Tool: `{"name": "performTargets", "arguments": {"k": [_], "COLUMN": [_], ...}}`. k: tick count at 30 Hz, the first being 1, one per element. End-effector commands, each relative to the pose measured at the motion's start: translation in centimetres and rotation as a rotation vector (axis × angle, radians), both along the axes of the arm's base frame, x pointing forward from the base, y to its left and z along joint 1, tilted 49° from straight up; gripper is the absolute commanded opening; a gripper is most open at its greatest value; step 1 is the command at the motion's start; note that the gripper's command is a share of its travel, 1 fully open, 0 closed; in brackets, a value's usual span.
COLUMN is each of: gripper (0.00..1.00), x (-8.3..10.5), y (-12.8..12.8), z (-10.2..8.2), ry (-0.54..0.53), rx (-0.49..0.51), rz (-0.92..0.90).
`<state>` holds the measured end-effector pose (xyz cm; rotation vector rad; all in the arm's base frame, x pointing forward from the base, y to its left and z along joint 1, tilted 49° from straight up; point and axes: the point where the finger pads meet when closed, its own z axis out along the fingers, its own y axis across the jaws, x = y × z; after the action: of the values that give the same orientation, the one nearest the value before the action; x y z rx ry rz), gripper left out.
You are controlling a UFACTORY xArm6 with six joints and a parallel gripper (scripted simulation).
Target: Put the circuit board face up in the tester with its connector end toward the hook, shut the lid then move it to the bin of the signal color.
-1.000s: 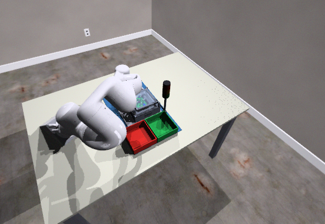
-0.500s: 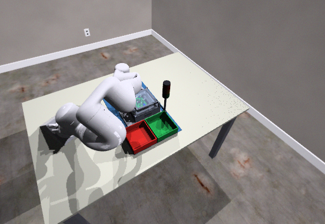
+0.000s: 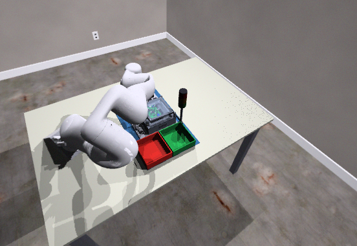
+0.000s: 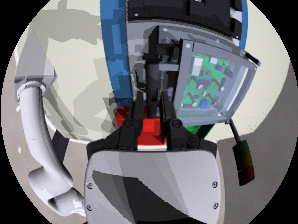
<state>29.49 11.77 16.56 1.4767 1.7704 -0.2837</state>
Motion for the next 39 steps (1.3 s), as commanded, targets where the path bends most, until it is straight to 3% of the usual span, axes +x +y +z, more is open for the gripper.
{"name": "performTargets", "arguments": {"k": [1,2,3,39], "gripper": [0.22,0.22,0.0,0.0], "x": [-0.21,-0.21,-0.21,-0.21], "y": [0.4,0.4,0.4,0.4], "z": [0.43,0.43,0.43,0.43], "ry": [-0.002,-0.002,-0.002,-0.002], "rx": [0.001,0.001,0.001,0.001], "rz": [0.0,0.0,0.0,0.0]}}
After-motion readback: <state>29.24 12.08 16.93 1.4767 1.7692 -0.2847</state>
